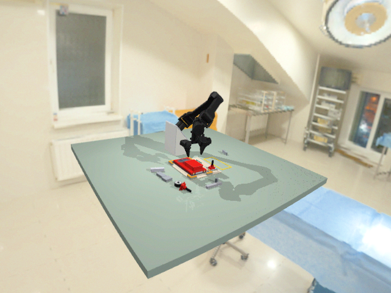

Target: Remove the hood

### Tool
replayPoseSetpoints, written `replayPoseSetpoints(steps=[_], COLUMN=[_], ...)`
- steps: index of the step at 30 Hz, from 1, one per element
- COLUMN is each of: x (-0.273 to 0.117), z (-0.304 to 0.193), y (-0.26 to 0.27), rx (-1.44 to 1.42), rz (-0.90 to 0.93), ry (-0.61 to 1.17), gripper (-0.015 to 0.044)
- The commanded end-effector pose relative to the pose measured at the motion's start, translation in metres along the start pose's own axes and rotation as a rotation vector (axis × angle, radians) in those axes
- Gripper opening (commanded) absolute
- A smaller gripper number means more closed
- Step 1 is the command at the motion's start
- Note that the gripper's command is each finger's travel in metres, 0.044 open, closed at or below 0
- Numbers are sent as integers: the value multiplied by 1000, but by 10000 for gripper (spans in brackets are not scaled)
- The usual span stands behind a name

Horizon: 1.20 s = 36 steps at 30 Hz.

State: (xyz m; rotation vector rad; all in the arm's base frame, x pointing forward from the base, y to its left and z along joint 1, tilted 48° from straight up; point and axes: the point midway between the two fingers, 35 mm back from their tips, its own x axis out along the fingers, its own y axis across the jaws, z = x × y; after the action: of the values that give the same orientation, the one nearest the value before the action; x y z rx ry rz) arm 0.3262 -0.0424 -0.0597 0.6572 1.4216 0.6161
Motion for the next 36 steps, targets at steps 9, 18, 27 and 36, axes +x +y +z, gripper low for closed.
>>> replayPoseSetpoints(steps=[9, 18, 27, 36], x=[9, 14, 20, 25], z=[0, 0, 0, 0], y=[0, -1, -1, -1], rx=[6, 6, 6, 6], rz=[4, 4, 4, 4], ry=[-1, -1, -1, -1], gripper=[440, 440, 440, 440])
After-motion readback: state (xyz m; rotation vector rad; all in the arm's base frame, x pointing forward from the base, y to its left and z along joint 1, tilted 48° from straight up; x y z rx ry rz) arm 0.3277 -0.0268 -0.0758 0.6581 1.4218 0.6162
